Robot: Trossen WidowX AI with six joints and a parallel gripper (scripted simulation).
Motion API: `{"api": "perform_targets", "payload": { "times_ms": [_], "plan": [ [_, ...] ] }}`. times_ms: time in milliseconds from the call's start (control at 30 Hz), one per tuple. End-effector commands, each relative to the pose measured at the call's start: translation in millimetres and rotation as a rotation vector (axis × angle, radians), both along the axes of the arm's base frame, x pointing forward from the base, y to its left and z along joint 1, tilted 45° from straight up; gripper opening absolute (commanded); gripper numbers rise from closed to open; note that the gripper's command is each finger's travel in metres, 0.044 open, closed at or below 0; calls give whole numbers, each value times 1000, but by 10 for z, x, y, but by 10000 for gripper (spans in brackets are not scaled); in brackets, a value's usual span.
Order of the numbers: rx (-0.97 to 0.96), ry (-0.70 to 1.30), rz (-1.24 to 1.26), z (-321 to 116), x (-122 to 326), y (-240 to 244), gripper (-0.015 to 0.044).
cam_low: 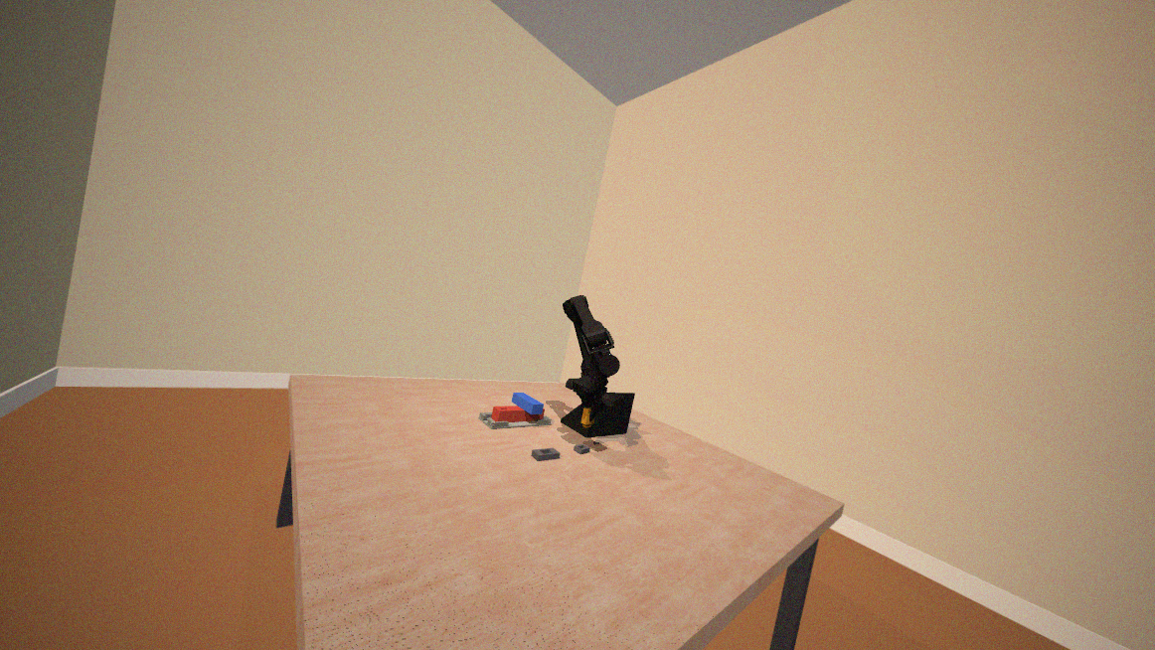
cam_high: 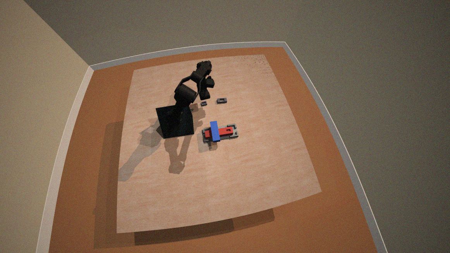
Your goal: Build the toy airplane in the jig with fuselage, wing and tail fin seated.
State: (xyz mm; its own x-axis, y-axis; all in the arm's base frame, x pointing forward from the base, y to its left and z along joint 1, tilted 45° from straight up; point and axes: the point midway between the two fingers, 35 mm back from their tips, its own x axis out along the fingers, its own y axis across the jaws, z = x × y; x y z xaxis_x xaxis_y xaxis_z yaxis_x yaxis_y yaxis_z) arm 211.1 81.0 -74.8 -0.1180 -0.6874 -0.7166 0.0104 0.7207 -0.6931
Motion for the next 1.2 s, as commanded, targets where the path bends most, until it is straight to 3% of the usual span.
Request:
{"api": "perform_targets", "payload": {
  "times_ms": [0, 500, 1167],
  "plan": [
    [10, -8, -6, 111, 17, 105, 0],
    [8, -9, -3, 427, 2, 353, 0],
    [48, -19, -7, 621, 342, 81, 0]
  ]
}}
